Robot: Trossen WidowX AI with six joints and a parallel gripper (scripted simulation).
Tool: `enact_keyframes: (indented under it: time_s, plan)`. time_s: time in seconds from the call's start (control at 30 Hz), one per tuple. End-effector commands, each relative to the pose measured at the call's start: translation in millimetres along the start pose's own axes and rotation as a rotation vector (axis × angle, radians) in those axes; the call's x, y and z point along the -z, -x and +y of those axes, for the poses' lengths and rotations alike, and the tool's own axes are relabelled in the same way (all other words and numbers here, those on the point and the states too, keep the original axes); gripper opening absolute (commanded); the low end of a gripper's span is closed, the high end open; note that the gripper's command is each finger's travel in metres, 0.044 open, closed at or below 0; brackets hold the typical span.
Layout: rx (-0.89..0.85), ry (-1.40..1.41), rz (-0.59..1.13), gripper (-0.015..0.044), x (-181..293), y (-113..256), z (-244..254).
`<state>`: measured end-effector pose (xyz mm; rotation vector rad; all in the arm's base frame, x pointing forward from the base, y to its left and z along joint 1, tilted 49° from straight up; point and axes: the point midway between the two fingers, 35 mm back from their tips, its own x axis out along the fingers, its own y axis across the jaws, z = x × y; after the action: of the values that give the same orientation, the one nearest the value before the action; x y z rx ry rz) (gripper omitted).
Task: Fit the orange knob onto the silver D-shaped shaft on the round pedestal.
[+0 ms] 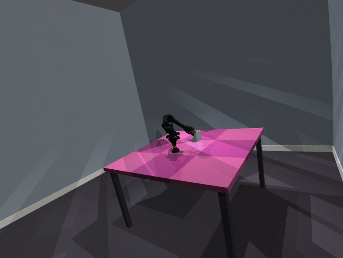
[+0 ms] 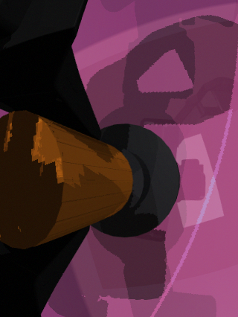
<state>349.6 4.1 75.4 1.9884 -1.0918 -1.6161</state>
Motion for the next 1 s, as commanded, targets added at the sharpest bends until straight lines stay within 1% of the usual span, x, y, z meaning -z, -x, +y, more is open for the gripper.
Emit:
enact_keyframes:
  time_s: [0.0,0.23,0.97]
  plan:
    - [0.001,0.006,0.004,0.0000,-1.4,3.6,1.8]
    - [0.000,0.207,0.004,0.0000,-0.5,3.5,0.9]
    - [0.000,0.207,0.004,0.0000,-1.0,-1.4,0.8]
